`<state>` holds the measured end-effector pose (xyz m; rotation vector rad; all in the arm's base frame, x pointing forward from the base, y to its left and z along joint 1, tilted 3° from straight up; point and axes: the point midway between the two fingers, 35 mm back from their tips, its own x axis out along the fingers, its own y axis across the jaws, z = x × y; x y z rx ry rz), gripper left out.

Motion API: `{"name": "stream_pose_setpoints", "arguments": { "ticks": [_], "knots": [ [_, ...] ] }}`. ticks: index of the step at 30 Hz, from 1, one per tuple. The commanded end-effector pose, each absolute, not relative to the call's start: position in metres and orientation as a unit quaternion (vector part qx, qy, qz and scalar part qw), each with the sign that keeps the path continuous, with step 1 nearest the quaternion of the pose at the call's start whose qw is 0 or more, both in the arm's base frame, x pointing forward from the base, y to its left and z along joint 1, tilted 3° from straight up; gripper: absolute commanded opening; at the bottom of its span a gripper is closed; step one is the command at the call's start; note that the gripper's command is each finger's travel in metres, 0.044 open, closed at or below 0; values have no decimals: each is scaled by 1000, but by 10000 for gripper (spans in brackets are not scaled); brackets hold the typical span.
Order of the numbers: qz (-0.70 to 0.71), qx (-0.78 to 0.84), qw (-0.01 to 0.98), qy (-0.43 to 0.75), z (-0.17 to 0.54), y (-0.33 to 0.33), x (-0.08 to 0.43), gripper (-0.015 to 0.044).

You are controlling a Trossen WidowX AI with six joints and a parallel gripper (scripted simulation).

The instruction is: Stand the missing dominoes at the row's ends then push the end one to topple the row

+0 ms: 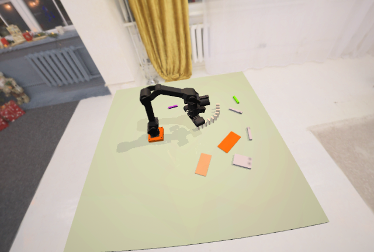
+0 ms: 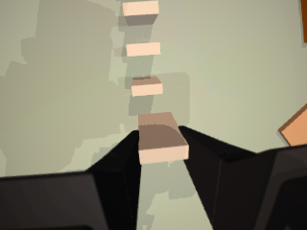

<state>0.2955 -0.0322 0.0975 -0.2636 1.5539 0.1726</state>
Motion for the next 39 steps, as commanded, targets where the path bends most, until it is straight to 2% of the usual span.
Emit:
{"name": "stream_pose_setpoints", "arguments": {
  "ticks": [1, 11, 23, 35, 36, 39],
  "knots": [
    [79, -120, 699, 700, 80, -33, 293, 107],
    [79, -120, 699, 700, 38, -35, 286, 107],
    [79, -120, 699, 700, 38, -35, 286, 107],
    [79, -120, 699, 700, 38, -35, 286, 422],
    [79, -120, 699, 700, 38, -35, 286, 440],
    [79, -120, 699, 700, 40, -35, 286, 440]
  ]
}}
